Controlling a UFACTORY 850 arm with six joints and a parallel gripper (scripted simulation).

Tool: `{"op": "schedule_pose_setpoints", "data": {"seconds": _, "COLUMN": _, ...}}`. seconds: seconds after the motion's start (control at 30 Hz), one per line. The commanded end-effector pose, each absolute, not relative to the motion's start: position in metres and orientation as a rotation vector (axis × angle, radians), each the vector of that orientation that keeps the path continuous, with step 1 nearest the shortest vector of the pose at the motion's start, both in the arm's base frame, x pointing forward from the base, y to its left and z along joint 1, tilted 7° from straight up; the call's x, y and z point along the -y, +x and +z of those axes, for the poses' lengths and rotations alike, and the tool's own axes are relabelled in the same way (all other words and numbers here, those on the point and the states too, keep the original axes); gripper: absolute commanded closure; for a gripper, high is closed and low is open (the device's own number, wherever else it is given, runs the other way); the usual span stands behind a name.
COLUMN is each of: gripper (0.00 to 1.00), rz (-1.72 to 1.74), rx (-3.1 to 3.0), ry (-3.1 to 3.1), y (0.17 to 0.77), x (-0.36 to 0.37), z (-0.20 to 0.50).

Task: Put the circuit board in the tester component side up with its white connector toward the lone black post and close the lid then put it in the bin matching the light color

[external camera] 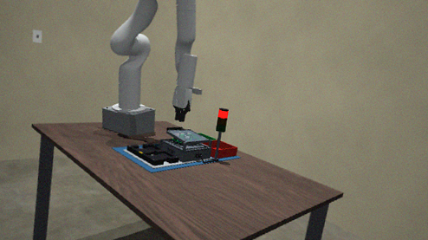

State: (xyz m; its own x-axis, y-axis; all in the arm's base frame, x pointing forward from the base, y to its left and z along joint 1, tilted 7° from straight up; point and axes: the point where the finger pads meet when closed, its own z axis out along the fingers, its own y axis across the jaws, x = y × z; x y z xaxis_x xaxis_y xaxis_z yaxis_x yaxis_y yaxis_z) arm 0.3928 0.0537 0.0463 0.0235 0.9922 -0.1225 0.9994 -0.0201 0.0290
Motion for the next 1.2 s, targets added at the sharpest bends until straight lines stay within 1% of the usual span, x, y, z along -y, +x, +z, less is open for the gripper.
{"op": "schedule_pose_setpoints", "data": {"seconds": 0.0, "gripper": 0.72, "rz": -0.097, "rx": -2.120, "ry": 2.165, "y": 0.392, "x": -0.039, "z": 0.049}}
{"op": "schedule_pose_setpoints", "data": {"seconds": 1.17, "gripper": 0.72, "rz": -0.097, "rx": -2.120, "ry": 2.165, "y": 0.392, "x": -0.030, "z": 0.036}}
